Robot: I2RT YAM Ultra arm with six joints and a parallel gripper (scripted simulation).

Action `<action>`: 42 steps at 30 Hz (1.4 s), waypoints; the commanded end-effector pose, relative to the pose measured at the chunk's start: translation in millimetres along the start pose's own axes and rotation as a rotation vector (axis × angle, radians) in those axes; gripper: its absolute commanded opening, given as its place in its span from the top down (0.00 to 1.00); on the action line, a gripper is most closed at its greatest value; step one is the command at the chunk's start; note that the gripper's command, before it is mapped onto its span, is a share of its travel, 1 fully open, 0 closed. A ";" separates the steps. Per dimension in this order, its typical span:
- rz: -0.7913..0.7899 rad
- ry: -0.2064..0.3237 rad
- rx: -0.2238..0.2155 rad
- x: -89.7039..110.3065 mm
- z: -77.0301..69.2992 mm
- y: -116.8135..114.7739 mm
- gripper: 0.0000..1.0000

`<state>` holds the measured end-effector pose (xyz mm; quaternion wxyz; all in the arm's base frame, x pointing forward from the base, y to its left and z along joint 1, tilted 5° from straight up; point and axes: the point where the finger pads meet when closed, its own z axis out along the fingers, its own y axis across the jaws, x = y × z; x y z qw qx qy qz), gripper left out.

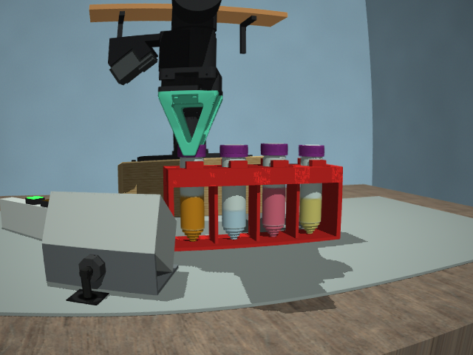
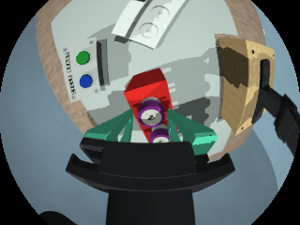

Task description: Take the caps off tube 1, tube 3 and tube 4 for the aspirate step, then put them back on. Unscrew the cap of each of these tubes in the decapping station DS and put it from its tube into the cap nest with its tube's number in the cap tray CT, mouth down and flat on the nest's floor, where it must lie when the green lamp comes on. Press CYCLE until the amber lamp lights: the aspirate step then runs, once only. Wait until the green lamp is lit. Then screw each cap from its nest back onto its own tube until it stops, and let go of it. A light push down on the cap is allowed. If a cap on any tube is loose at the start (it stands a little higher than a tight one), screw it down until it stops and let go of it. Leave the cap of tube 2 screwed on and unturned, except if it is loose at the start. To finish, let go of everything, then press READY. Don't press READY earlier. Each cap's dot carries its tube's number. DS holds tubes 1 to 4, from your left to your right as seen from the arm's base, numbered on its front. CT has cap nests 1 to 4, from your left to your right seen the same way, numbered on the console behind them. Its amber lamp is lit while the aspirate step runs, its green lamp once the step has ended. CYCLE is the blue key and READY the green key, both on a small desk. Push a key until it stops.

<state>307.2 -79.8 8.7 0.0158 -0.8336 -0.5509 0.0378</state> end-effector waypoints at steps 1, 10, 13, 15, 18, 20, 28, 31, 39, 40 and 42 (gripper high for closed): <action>0.009 0.000 -0.010 -0.2 -2.5 1.7 0.51; -0.393 -0.001 -0.010 -0.2 -2.9 1.7 0.51; -0.491 -0.002 -0.010 -0.2 -2.9 1.7 0.51; -0.574 -0.002 -0.010 -0.2 -2.9 1.7 0.51; -0.741 -0.003 -0.009 -0.2 -2.9 1.7 0.51; -0.824 -0.004 -0.009 -0.2 -2.9 1.7 0.51; -1.239 -0.006 -0.009 -0.4 -2.9 1.1 0.51; -1.324 -0.006 -0.009 -0.5 -2.9 1.0 0.51; -1.658 -0.008 -0.008 -0.6 -2.9 0.8 0.51; -1.741 -0.008 -0.008 -0.6 -2.9 0.8 0.51; -1.824 -0.009 -0.007 -0.7 -2.9 0.7 0.51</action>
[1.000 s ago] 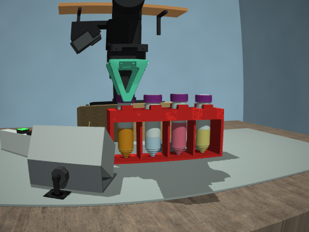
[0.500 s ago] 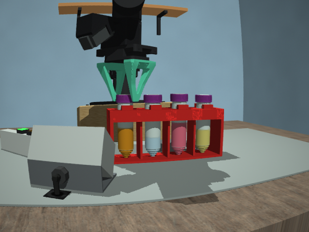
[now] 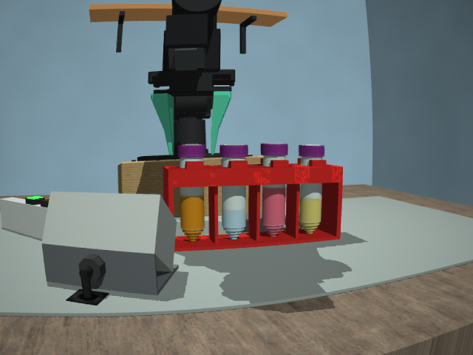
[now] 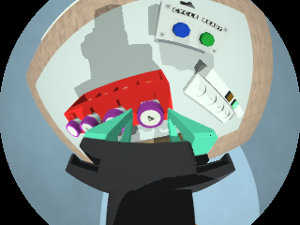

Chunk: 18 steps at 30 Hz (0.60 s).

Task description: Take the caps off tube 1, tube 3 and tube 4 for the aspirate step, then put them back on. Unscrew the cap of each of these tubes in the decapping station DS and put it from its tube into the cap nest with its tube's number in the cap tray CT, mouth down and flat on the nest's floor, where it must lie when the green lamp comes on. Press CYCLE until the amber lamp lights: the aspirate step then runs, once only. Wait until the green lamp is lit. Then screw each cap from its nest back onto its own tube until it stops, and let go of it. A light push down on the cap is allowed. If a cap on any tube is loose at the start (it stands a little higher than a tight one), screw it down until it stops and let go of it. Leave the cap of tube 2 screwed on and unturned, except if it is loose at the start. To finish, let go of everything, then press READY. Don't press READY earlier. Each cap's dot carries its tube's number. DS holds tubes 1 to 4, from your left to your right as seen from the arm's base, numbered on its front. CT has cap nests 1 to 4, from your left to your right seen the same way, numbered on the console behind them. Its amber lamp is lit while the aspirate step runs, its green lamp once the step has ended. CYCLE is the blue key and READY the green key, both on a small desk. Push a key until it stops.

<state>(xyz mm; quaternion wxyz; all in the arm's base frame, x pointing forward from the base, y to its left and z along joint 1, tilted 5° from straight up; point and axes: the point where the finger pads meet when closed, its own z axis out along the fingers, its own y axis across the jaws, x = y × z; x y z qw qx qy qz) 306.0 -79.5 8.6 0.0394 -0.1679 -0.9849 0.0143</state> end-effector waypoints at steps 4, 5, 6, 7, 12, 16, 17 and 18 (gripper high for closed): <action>-0.420 -0.011 0.002 -1.8 -3.1 -0.6 0.51; -0.438 -0.011 0.002 -1.7 -3.1 -0.7 0.51; -0.521 -0.011 0.003 -1.8 -3.1 -0.7 0.51; -0.522 -0.011 0.003 -1.8 -3.1 -0.7 0.51; -0.755 -0.011 0.004 -1.8 -3.1 -0.6 0.51; -0.944 -0.011 0.005 -1.8 -3.0 -0.5 0.51; -0.944 -0.011 0.005 -1.8 -3.0 -0.4 0.51; -0.944 -0.011 0.005 -1.8 -2.9 -0.4 0.51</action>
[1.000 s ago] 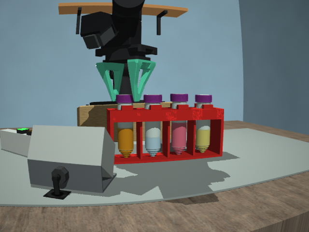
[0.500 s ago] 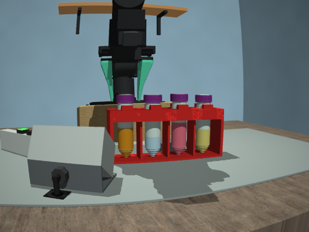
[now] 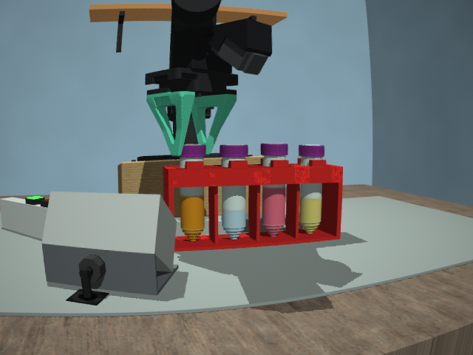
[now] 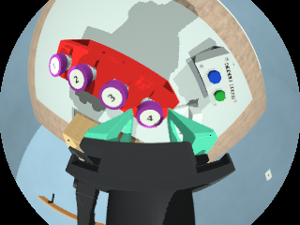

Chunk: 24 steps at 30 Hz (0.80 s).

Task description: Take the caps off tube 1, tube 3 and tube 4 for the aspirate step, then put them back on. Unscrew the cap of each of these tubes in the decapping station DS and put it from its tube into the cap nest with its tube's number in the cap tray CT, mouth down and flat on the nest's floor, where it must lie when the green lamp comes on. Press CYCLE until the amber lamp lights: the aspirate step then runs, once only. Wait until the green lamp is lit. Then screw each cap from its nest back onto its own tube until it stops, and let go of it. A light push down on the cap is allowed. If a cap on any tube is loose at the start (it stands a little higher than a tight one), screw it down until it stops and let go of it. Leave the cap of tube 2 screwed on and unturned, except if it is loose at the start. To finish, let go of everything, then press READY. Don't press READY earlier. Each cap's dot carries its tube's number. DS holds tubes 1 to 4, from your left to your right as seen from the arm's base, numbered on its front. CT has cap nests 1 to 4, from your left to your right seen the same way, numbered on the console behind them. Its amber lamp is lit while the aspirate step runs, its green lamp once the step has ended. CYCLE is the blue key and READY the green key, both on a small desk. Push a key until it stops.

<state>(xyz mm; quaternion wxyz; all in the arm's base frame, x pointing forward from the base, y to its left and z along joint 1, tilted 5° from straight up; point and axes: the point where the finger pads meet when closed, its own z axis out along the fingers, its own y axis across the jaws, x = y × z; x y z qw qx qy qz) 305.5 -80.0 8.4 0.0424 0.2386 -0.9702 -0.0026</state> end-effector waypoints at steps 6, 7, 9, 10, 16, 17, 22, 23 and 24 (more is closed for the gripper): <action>-0.123 -0.009 0.009 -1.7 -2.9 -1.4 1.00; -0.123 -0.009 0.009 -1.7 -2.9 -1.4 1.00; -0.123 -0.009 0.009 -1.7 -2.9 -1.4 1.00; -0.123 -0.009 0.009 -1.7 -2.9 -1.4 1.00; -0.123 -0.009 0.009 -1.8 -2.9 -1.3 1.00; -0.123 -0.009 0.009 -1.8 -2.9 -1.4 1.00; -0.023 -0.009 0.009 -1.7 -2.8 -1.4 1.00; 0.027 -0.009 0.008 -1.7 -2.8 -1.4 1.00; 0.077 -0.010 0.008 -1.7 -2.7 -1.4 1.00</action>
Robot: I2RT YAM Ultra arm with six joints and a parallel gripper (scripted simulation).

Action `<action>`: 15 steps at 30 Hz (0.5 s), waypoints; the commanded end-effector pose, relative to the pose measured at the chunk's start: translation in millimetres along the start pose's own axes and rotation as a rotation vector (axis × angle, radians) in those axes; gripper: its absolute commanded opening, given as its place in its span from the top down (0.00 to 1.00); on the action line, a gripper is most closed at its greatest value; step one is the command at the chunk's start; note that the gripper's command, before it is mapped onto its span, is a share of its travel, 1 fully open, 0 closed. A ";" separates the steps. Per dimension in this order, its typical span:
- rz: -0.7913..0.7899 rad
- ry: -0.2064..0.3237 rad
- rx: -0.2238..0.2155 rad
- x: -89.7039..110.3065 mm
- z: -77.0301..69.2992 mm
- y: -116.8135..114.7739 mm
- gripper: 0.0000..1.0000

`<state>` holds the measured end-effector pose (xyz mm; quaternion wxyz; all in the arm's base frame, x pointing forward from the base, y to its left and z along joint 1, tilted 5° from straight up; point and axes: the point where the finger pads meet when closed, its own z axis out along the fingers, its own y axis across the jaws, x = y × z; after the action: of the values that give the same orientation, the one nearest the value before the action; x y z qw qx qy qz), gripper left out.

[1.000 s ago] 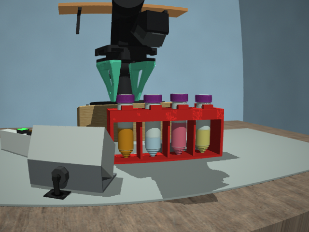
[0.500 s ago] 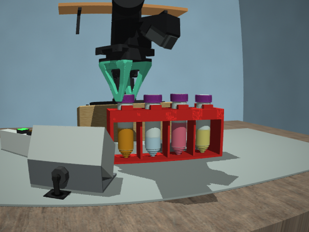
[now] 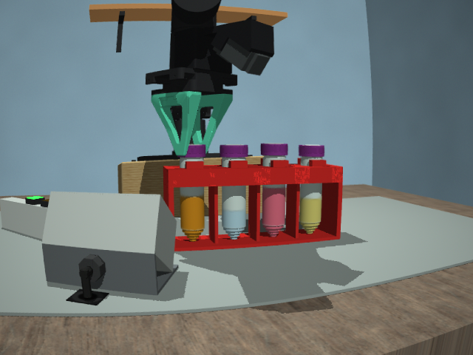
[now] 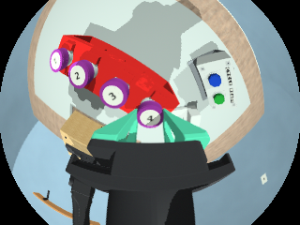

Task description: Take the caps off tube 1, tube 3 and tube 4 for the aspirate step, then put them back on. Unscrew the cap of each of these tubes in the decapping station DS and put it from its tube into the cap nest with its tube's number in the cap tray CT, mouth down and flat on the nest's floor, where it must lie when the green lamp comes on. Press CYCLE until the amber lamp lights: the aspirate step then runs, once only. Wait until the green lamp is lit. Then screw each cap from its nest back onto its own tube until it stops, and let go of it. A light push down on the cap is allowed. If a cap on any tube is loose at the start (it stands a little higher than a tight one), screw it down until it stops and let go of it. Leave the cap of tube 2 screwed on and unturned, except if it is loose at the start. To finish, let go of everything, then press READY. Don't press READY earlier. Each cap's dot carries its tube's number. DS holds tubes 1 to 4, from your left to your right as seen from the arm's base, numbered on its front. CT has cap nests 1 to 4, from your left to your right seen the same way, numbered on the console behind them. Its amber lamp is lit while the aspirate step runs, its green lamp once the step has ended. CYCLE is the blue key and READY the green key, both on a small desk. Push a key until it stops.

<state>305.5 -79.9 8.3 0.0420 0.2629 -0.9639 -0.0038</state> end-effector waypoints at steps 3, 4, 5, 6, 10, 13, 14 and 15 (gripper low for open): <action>0.277 -0.009 0.008 -1.5 -2.7 -1.6 1.00; 0.277 -0.009 0.008 -1.5 -2.7 -1.6 1.00; 0.277 -0.009 0.008 -1.5 -2.7 -1.6 1.00; 0.327 -0.010 0.008 -1.5 -2.7 -1.6 1.00; 0.527 -0.010 0.007 -1.5 -2.5 -1.6 1.00; 0.677 -0.011 0.006 -1.5 -2.4 -1.6 1.00; 0.727 -0.011 0.006 -1.5 -2.4 -1.6 1.00; 0.777 -0.011 0.006 -1.5 -2.3 -1.6 1.00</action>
<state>305.5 -79.8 8.1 0.0414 -0.0196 -0.9989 0.0081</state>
